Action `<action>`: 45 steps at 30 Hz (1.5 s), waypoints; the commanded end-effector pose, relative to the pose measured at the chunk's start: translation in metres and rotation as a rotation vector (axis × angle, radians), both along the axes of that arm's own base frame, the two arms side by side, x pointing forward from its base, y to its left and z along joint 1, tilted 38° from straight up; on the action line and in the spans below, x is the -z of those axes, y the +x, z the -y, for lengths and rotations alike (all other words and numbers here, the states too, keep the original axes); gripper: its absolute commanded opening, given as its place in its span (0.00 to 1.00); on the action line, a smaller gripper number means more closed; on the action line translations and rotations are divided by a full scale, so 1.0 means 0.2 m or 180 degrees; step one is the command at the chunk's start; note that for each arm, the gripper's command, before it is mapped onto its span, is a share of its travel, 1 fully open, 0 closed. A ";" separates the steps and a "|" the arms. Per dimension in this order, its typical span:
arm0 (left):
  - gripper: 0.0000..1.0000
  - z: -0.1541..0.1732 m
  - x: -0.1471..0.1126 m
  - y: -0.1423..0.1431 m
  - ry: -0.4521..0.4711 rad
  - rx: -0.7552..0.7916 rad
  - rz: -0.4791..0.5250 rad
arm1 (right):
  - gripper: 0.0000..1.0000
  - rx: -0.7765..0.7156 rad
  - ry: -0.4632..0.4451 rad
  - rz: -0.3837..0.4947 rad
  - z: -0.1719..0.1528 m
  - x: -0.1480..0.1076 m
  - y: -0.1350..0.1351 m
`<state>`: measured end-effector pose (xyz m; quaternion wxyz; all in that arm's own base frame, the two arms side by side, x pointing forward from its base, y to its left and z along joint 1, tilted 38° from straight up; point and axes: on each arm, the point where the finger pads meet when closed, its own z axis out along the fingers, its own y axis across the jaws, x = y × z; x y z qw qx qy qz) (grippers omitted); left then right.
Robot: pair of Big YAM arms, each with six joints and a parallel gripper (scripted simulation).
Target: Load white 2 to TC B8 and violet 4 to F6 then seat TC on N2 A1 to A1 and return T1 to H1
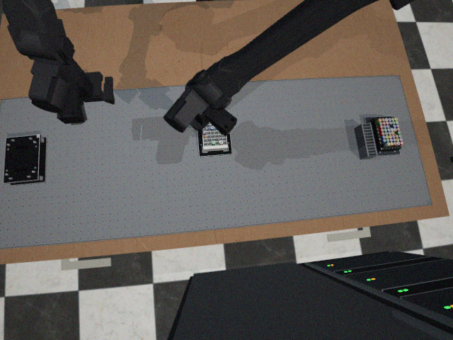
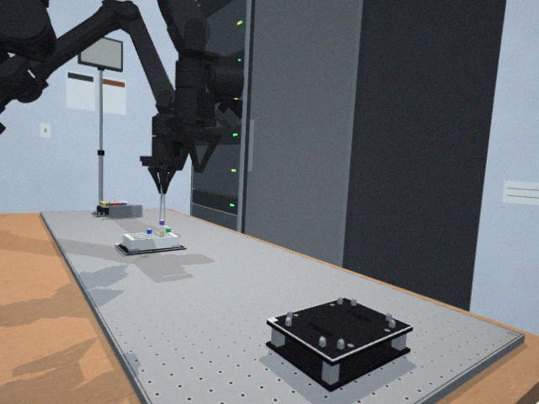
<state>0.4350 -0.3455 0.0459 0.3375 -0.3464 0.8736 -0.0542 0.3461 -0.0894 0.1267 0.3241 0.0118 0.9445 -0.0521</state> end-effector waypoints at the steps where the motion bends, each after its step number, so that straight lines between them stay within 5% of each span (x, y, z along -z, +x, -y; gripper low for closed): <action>1: 0.09 -0.01 0.00 0.09 -0.0049 -0.0055 0.0037 | 1.00 0.0010 -0.0014 0.0055 0.01 -0.05 0.02; 45: 0.09 0.02 -0.08 0.09 -0.0167 -0.0063 0.0120 | 1.00 0.0010 -0.0014 0.0055 0.01 -0.05 0.02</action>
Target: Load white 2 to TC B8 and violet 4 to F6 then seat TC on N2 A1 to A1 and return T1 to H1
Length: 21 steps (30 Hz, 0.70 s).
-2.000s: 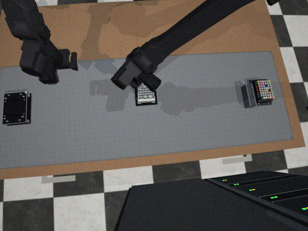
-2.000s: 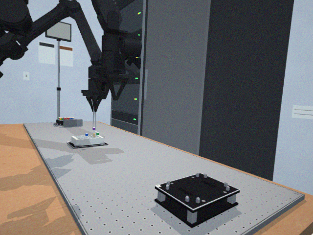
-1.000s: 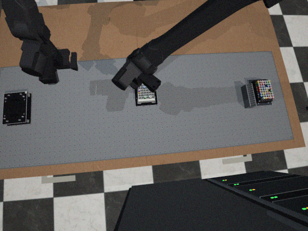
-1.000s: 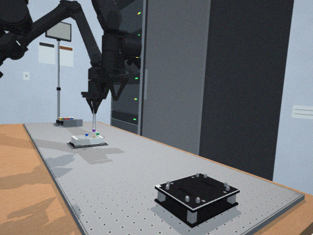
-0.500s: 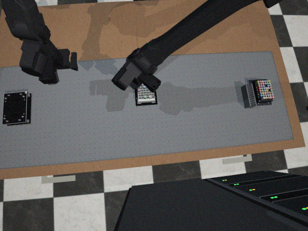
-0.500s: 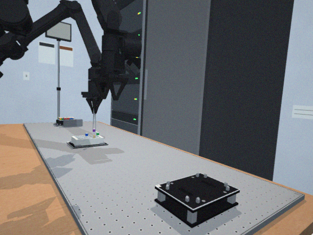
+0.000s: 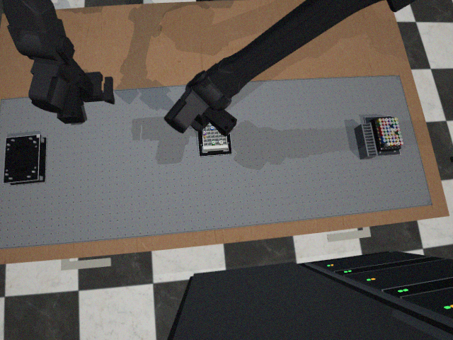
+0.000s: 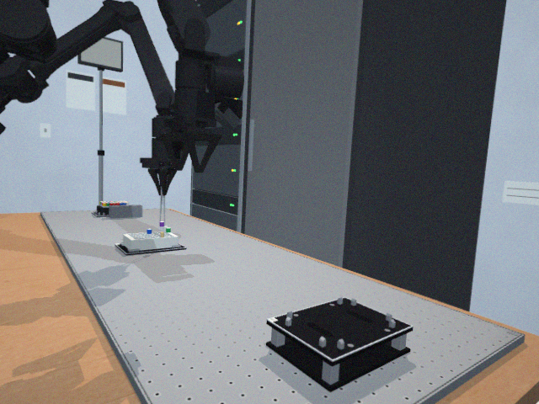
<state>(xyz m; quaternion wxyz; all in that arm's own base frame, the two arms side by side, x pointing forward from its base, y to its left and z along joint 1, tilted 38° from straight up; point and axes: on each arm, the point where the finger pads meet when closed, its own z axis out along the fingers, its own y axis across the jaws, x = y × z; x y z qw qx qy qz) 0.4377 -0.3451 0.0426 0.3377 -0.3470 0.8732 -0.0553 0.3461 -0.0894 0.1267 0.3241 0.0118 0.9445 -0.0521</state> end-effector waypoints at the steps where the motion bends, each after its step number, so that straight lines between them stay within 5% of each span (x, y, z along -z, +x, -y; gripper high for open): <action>1: 0.09 0.03 -0.09 0.08 -0.0161 -0.0061 0.0116 | 1.00 0.0010 -0.0014 0.0055 0.01 -0.05 0.02; 21: 0.09 0.04 -0.12 0.09 -0.0178 -0.0048 0.0140 | 1.00 0.0010 -0.0014 0.0055 0.01 -0.05 0.02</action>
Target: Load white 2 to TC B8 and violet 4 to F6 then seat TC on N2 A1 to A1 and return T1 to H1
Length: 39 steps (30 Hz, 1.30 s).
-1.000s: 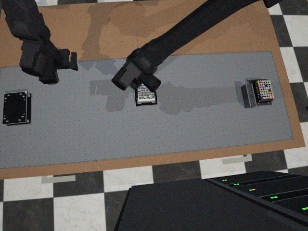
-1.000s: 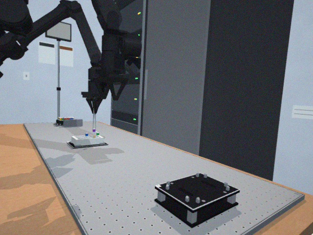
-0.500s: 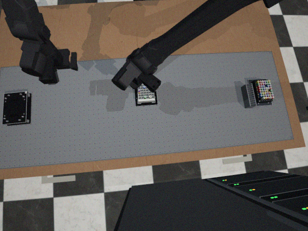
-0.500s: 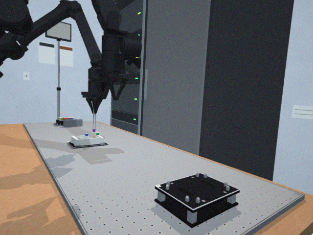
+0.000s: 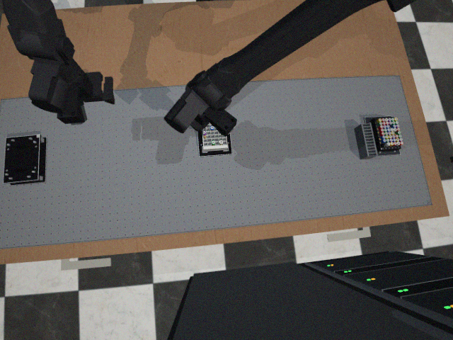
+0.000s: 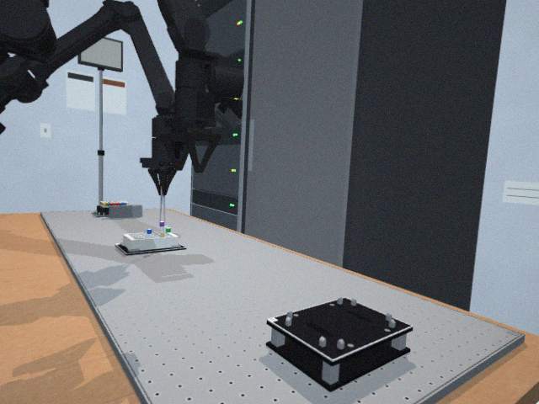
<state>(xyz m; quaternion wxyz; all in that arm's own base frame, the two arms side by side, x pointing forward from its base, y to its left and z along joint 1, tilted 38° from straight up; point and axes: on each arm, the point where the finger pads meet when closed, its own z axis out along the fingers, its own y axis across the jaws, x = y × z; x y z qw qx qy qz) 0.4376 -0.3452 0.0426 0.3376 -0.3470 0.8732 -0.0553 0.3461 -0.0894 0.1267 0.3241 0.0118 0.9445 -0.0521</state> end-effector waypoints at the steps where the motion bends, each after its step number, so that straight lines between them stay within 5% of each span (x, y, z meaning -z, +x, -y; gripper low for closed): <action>1: 0.09 0.04 -0.12 0.10 -0.0179 -0.0046 0.0142 | 1.00 0.0010 -0.0014 0.0055 0.01 -0.05 0.02; 39: 0.09 -0.01 -0.11 0.08 -0.0140 -0.0033 0.0117 | 1.00 0.0010 -0.0014 0.0055 0.01 -0.05 0.02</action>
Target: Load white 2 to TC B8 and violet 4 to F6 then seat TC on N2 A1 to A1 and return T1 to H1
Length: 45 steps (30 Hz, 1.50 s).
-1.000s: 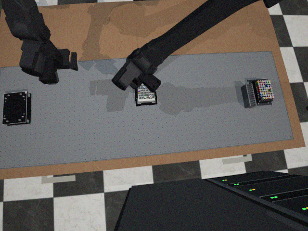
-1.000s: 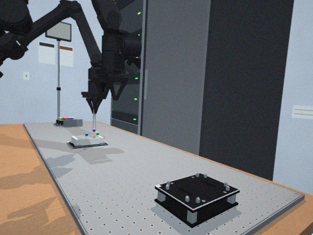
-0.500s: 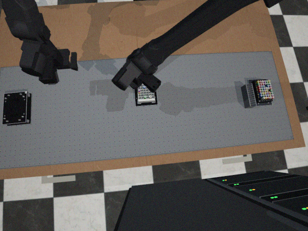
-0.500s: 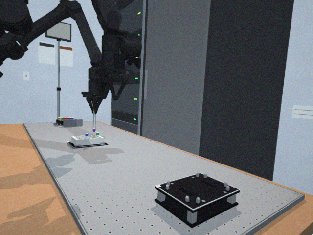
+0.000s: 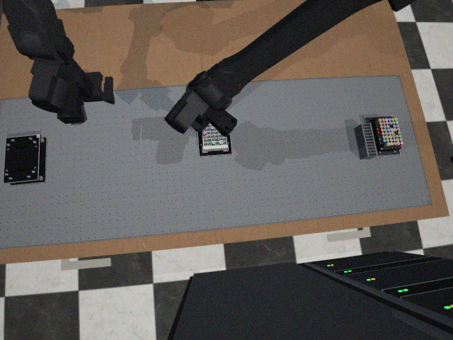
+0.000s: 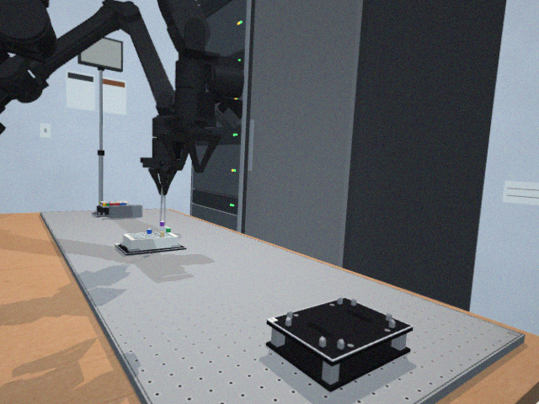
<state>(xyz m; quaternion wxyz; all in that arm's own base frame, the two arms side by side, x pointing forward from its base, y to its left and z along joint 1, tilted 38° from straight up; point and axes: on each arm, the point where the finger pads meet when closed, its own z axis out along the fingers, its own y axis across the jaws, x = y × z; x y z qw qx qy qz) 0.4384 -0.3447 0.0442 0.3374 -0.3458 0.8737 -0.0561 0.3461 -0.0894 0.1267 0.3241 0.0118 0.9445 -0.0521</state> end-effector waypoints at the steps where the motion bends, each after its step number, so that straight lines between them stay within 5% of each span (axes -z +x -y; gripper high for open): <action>1: 0.09 -0.01 -0.10 0.07 -0.0137 -0.0043 0.0116 | 1.00 0.0010 -0.0014 0.0055 0.01 -0.05 0.02; 45: 0.09 -0.04 -0.03 0.06 -0.0075 -0.0042 0.0060 | 1.00 0.0010 -0.0014 0.0055 0.01 -0.05 0.02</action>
